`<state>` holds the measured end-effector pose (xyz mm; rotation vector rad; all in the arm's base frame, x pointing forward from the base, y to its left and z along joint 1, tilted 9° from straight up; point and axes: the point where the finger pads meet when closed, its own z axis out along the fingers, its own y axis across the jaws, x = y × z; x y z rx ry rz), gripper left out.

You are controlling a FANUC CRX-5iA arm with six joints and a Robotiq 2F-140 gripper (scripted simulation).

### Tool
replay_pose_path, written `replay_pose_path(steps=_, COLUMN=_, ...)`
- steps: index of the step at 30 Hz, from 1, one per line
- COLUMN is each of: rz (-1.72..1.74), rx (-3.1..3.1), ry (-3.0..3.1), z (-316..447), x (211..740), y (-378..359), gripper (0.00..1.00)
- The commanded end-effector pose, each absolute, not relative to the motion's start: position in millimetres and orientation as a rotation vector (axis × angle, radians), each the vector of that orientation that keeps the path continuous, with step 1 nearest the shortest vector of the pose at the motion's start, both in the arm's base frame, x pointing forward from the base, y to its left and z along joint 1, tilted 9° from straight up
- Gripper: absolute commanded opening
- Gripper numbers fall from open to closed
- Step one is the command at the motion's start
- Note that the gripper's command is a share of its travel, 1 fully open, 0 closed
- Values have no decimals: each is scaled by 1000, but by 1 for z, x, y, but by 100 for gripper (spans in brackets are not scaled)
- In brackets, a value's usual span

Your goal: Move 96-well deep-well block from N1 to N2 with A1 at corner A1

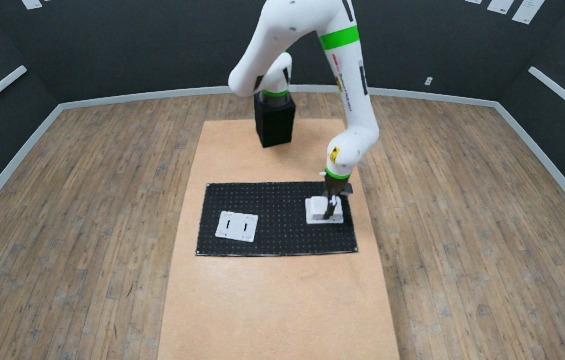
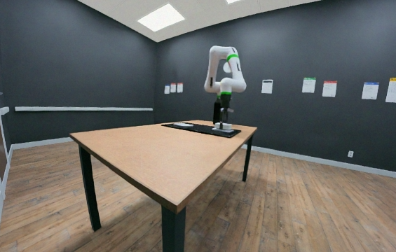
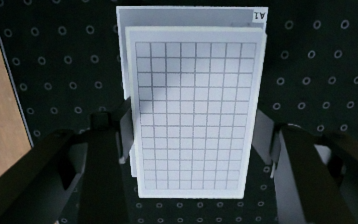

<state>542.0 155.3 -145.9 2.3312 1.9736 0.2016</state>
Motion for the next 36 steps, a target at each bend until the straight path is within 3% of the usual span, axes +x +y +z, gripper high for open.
replay_pose_path(steps=1, rz=204, rx=2331, ry=1973, z=-146, x=543, y=156, gripper=10)
replay_pose_path(steps=36, rz=204, rx=2331, ry=1973, z=-151, x=543, y=156, gripper=10)
